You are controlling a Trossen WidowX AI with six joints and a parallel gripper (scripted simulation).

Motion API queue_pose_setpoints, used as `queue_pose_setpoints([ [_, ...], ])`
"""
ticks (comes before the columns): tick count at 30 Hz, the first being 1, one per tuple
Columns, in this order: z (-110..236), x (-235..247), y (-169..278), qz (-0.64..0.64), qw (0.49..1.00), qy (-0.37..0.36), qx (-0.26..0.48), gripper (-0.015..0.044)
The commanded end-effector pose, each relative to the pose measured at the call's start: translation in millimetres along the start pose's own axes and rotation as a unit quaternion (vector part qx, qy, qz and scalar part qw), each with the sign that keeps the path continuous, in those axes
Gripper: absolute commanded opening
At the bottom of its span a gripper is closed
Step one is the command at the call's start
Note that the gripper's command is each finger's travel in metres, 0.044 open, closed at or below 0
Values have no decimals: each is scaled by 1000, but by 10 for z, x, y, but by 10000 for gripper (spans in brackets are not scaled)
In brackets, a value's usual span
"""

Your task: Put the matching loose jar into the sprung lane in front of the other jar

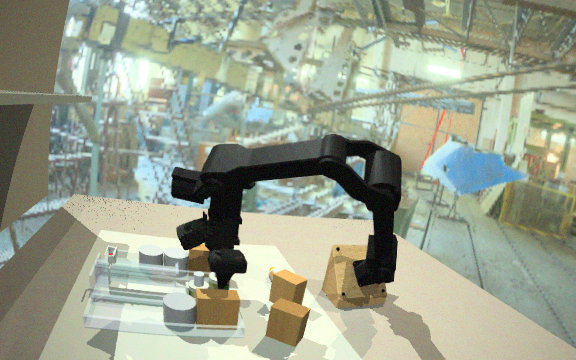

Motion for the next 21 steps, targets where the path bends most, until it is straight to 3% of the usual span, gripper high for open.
queue_pose_setpoints([
  [1,8,25,-55,6,1000,-5,-11,0],
  [21,-50,21,-57,6,1000,-5,-11,0],
])
Point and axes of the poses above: the point midway between the two fingers, 35 mm back from their tips, its own z axis back along the fingers, its own x axis across the jaws, y = z × x, the point moved 2 cm from there along z, back along the fingers, and after that the axes turned 10 degrees about -z, right-handed, at the moved point
